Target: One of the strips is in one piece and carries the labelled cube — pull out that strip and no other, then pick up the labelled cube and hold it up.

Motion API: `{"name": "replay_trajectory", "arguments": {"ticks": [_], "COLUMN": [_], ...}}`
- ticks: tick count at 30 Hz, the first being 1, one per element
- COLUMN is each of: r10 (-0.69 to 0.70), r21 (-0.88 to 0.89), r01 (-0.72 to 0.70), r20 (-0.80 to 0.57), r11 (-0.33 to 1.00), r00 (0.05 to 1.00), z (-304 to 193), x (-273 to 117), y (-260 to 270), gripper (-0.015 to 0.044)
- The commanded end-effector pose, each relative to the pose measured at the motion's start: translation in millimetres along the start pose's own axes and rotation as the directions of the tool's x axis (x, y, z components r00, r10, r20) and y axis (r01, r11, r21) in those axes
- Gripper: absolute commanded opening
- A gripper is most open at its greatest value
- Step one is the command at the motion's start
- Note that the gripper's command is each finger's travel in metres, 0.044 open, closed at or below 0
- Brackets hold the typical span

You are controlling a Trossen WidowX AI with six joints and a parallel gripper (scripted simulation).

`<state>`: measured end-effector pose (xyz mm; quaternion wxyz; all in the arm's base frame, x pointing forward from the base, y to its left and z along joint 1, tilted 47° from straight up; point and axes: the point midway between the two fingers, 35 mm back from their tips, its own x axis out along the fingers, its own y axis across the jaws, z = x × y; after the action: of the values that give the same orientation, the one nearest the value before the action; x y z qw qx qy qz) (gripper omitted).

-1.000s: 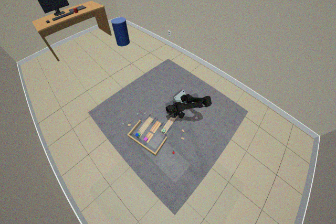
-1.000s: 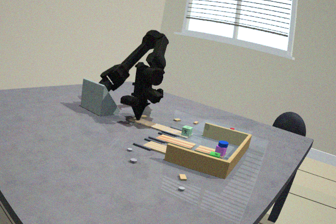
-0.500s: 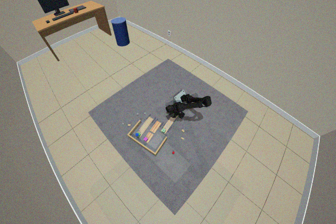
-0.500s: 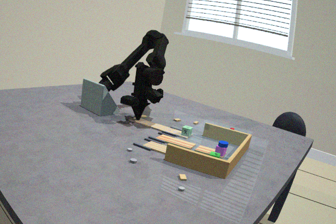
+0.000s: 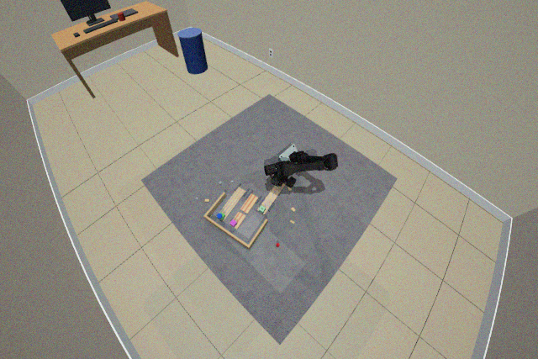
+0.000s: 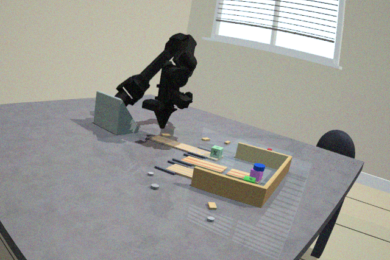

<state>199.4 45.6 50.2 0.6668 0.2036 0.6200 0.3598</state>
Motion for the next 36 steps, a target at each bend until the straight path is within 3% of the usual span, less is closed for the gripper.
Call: {"name": "replay_trajectory", "arguments": {"ticks": [1, 15, 36], "r10": [0.003, 0.003, 0.003], "r21": [-0.064, -0.089, -0.093], "r01": [-0.004, -0.004, -0.003], "r20": [-0.011, -0.009, -0.005], "r11": [0.998, 0.996, 0.996], "r00": [1.0, 1.0, 1.0], "z": [14.1, 73.5, 164.1], "x": [-1.1, -7.7, -18.9], "y": [0.9, 2.2, 6.1], "gripper": [0.0079, 0.044, 0.044]}}
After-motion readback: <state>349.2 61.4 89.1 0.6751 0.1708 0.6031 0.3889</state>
